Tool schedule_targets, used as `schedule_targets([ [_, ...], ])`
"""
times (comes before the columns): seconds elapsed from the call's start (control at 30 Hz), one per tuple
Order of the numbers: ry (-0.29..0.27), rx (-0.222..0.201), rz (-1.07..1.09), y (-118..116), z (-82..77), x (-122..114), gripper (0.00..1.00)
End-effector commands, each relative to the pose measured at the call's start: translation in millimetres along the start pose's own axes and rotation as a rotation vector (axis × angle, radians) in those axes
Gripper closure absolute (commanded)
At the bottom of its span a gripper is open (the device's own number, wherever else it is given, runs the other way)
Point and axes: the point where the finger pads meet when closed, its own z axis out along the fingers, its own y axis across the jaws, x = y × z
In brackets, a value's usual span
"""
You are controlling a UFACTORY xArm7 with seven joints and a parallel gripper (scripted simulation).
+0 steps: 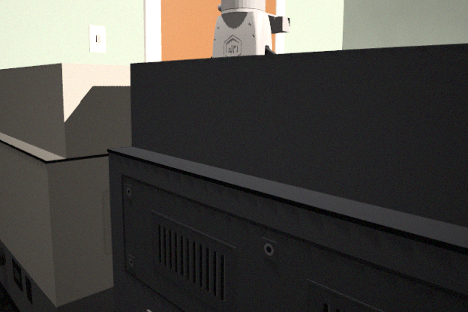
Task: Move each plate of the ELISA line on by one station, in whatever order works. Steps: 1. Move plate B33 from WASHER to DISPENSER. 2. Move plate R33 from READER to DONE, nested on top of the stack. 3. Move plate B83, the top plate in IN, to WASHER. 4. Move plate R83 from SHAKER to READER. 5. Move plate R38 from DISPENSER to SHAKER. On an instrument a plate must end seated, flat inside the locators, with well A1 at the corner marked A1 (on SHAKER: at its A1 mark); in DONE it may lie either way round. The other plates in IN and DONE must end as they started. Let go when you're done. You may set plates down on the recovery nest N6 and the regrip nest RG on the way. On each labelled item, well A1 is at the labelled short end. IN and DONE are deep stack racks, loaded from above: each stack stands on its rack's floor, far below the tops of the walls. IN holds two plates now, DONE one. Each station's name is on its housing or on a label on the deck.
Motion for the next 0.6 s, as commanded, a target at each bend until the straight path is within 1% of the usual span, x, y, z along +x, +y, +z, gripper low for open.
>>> schedule_targets([
  [0.0,-0.006,0.006,-0.019,0.4,-2.6,9.3,1.00],
  [0.07,-0.005,0.006,-0.019,1.4,-2.5,15.9,1.00],
  [0.13,-0.005,0.006,-0.019,1.4,-2.5,15.9,1.00],
  [0.57,-0.005,0.006,-0.170,8.4,-2.2,58.7,1.00],
])
